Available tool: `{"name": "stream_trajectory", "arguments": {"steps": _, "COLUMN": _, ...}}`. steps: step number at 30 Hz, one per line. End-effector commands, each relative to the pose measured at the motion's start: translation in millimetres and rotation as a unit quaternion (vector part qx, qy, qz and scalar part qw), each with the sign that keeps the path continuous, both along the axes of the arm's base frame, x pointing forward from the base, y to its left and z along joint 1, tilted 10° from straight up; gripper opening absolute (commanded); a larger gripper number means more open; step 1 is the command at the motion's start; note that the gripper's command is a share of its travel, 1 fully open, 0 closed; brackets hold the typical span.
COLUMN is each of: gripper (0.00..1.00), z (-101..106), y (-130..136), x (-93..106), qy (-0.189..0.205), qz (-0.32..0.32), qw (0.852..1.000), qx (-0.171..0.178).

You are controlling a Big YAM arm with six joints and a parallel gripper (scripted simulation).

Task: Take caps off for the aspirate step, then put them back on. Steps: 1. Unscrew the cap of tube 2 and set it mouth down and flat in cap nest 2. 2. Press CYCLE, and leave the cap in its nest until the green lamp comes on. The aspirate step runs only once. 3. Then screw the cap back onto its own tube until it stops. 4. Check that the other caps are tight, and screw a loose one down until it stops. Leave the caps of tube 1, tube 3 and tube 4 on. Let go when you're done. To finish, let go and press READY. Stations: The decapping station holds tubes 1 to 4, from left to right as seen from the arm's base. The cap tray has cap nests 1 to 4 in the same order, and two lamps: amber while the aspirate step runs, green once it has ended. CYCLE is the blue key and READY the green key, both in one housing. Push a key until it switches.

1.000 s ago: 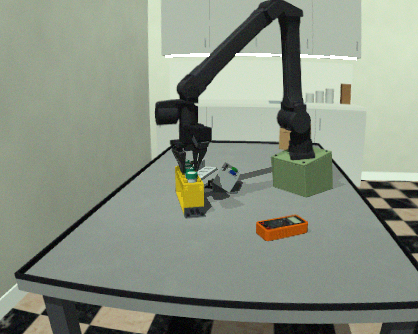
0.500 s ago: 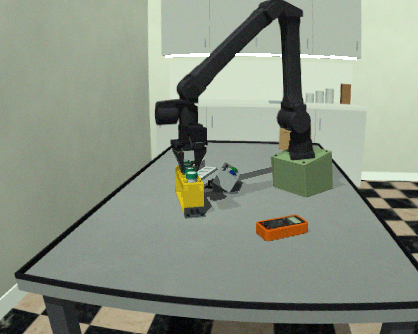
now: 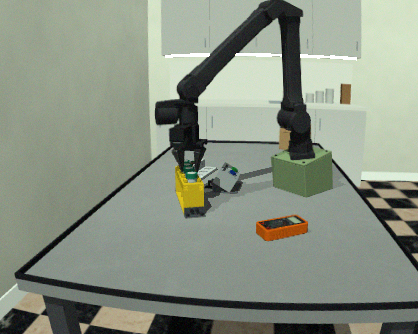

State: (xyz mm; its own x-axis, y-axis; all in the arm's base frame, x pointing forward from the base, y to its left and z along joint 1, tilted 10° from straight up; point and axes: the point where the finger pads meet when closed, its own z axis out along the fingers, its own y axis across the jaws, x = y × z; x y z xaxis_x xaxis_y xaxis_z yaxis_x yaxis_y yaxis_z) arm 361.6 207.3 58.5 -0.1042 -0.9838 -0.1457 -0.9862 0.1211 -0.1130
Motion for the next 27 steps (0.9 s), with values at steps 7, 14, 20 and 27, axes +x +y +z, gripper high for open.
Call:
{"name": "stream_trajectory", "arguments": {"steps": 7, "gripper": 0.49, "z": -0.6, "y": 1.5, "x": 5.3, "qy": 0.033, "qz": -0.264, "qw": 0.963, "qx": 0.030}}
{"name": "stream_trajectory", "arguments": {"steps": 14, "gripper": 0.49, "z": -0.5, "y": 1.6, "x": 5.3, "qy": 0.048, "qz": -0.384, "qw": 0.921, "qx": 0.046}}
{"name": "stream_trajectory", "arguments": {"steps": 20, "gripper": 0.49, "z": -0.5, "y": 1.6, "x": 5.3, "qy": 0.062, "qz": -0.494, "qw": 0.865, "qx": 0.061}}
{"name": "stream_trajectory", "arguments": {"steps": 27, "gripper": 0.49, "z": -0.5, "y": 1.6, "x": 5.3, "qy": 0.080, "qz": -0.628, "qw": 0.770, "qx": 0.079}}
